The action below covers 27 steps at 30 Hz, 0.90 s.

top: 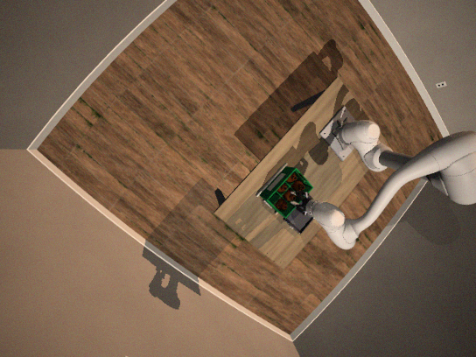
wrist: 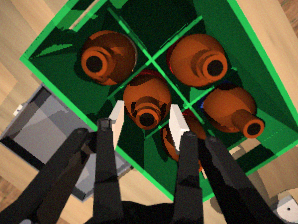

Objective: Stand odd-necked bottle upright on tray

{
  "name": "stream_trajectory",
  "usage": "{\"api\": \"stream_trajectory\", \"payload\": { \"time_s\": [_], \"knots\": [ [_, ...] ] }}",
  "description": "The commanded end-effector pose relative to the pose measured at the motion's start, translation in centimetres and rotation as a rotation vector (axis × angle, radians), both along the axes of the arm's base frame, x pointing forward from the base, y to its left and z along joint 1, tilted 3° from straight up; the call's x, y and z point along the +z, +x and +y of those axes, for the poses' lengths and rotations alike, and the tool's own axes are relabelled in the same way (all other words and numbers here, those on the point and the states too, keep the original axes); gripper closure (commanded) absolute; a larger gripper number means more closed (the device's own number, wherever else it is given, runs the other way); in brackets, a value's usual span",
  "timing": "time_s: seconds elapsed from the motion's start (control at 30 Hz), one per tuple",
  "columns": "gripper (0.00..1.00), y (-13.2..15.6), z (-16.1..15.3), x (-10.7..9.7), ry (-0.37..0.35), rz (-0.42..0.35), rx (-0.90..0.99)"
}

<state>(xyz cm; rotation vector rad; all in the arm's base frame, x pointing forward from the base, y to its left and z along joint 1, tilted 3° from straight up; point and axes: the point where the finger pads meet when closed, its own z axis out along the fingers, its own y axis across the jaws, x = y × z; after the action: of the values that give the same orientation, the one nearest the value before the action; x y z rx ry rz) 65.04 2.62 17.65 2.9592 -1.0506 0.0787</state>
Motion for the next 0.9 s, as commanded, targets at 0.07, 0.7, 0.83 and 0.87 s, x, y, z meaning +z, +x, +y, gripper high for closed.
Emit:
{"api": "stream_trajectory", "payload": {
  "time_s": [0.07, 0.7, 0.83, 0.87],
  "knots": [
    [0.62, 0.0, 0.0, 0.01, 0.0, 0.0, 0.0],
    [1.0, 0.0, 0.0, 0.01, 0.0, 0.0, 0.0],
    [1.0, 0.0, 0.0, 0.01, 0.0, 0.0, 0.0],
    [1.0, 0.0, 0.0, 0.01, 0.0, 0.0, 0.0]
  ]
}}
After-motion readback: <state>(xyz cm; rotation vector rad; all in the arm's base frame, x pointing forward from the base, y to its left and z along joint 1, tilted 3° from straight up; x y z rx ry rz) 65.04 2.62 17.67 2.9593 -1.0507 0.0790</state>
